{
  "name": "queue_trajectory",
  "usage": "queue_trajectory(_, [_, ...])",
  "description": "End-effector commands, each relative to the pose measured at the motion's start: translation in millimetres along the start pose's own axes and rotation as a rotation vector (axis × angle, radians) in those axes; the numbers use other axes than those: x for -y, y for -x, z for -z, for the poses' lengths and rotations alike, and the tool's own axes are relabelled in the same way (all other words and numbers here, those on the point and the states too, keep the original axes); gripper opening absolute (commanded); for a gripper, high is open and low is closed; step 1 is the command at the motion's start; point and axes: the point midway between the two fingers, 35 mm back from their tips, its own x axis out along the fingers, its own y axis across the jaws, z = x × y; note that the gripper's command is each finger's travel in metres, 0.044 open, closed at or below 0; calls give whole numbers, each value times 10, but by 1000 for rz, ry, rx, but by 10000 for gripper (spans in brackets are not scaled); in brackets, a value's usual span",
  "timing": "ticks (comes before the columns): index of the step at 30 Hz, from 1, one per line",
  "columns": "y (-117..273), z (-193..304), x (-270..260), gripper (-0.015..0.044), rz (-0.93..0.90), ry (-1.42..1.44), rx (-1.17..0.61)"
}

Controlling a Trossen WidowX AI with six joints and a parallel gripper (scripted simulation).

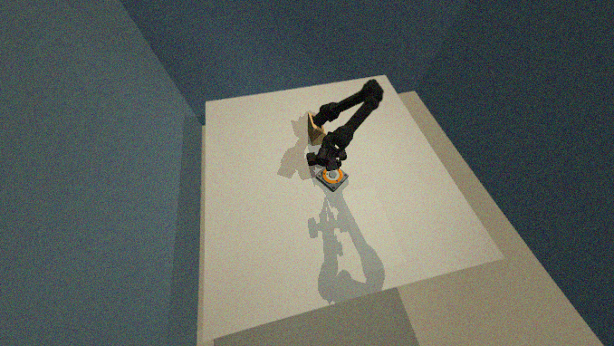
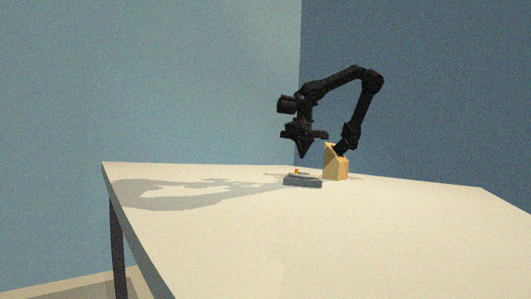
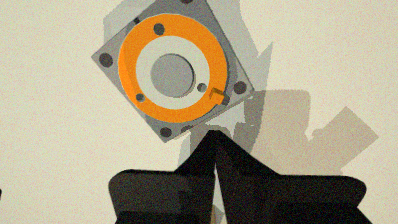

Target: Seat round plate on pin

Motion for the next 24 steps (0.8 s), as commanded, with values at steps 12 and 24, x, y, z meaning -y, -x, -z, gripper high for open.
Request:
queue_trajectory(12, [-470, 23, 0, 0, -2, 34, -2])
queue_trajectory(24, [-477, -68, 53, 0, -2, 34, -2])
